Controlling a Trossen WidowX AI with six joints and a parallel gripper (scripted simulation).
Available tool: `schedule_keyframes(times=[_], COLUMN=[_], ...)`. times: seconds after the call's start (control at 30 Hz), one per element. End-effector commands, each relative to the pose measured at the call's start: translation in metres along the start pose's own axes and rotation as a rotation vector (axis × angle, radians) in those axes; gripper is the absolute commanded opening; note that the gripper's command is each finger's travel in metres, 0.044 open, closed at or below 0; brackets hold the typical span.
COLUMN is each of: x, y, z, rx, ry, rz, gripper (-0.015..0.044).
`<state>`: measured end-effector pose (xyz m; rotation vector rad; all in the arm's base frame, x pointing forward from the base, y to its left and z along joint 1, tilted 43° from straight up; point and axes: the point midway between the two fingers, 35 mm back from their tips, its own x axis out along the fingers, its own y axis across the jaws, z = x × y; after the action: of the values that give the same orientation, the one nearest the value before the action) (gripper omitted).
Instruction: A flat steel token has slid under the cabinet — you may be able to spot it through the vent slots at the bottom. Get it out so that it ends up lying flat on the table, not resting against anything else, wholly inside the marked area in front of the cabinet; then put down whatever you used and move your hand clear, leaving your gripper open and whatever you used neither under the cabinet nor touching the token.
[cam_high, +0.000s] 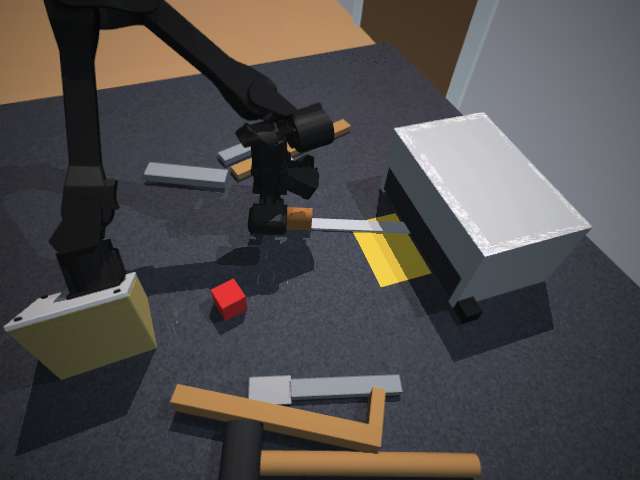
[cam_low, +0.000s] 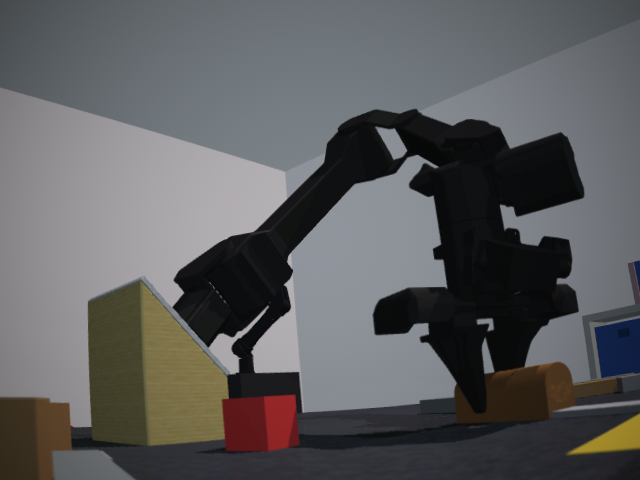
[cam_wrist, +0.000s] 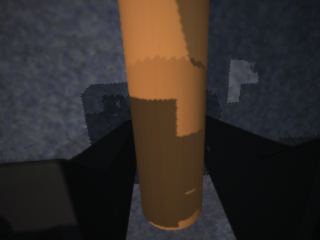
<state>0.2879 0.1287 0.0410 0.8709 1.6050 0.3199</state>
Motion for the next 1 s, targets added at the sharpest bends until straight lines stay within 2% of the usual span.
schedule_keyframes(times=[0.0, 0.97], x=[0.001, 0.001], y=[0.000, 0.003], z=[-0.008, -0.042], rx=[0.002, 0.003], ry=[0.004, 0.006], rz=[-0.001, -0.001], gripper=[0.0000, 0.0000])
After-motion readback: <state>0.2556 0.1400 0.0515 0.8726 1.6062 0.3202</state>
